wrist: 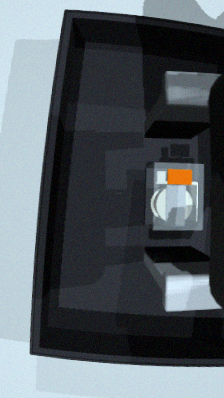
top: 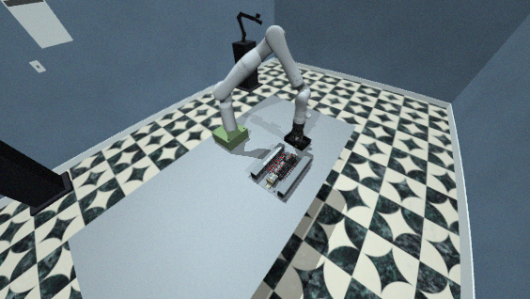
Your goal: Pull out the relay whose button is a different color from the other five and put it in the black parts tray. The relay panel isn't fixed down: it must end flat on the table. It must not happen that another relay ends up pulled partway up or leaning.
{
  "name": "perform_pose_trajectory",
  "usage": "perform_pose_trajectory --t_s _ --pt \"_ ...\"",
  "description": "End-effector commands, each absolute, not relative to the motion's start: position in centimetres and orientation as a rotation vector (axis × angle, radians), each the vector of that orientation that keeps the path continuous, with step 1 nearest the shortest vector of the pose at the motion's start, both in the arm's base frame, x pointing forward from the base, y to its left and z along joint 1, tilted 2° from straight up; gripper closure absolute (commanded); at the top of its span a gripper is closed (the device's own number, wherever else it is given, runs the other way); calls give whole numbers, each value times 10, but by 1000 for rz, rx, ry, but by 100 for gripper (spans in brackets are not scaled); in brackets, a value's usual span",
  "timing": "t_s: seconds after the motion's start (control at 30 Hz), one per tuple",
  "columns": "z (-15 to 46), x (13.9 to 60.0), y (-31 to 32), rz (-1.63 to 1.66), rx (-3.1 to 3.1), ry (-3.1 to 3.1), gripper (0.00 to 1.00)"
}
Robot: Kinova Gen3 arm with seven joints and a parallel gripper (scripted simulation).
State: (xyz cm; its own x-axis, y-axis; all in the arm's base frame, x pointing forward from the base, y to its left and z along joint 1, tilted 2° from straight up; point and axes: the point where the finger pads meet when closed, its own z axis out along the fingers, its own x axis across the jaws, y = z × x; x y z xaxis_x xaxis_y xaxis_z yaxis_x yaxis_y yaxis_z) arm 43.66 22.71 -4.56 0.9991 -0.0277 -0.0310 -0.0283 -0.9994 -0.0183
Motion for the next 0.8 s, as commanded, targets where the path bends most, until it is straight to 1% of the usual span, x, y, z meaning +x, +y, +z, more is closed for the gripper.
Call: perform_pose_trajectory --t_s 0.0,0.77 --pt "-44 437 227 45 -3121 44 2" --pt "-35 438 227 45 -3121 44 2"
